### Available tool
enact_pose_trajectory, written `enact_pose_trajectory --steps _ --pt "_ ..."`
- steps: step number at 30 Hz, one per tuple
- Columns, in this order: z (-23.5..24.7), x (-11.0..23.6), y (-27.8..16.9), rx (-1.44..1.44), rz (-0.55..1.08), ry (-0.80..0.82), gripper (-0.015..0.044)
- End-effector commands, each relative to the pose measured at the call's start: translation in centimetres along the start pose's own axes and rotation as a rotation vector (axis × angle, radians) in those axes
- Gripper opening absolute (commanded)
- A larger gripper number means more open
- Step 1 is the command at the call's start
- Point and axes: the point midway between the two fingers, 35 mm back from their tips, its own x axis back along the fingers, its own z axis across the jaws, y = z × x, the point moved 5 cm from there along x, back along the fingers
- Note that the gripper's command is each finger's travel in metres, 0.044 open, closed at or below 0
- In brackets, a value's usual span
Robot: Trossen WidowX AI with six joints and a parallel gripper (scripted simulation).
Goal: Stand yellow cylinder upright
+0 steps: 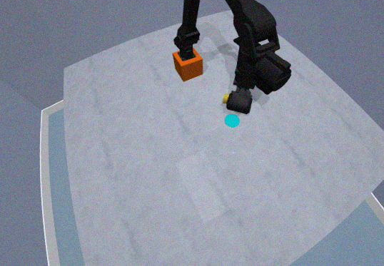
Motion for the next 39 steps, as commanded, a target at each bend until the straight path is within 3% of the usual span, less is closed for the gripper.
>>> enact_pose_trajectory --steps 1,39 --pt "-0.2 -0.6 0.1 -0.022 -0.03 0.005 0.0105" --pt "-2.7 -4.3 0.9 -0.147 -0.303 0.007 0.0105"
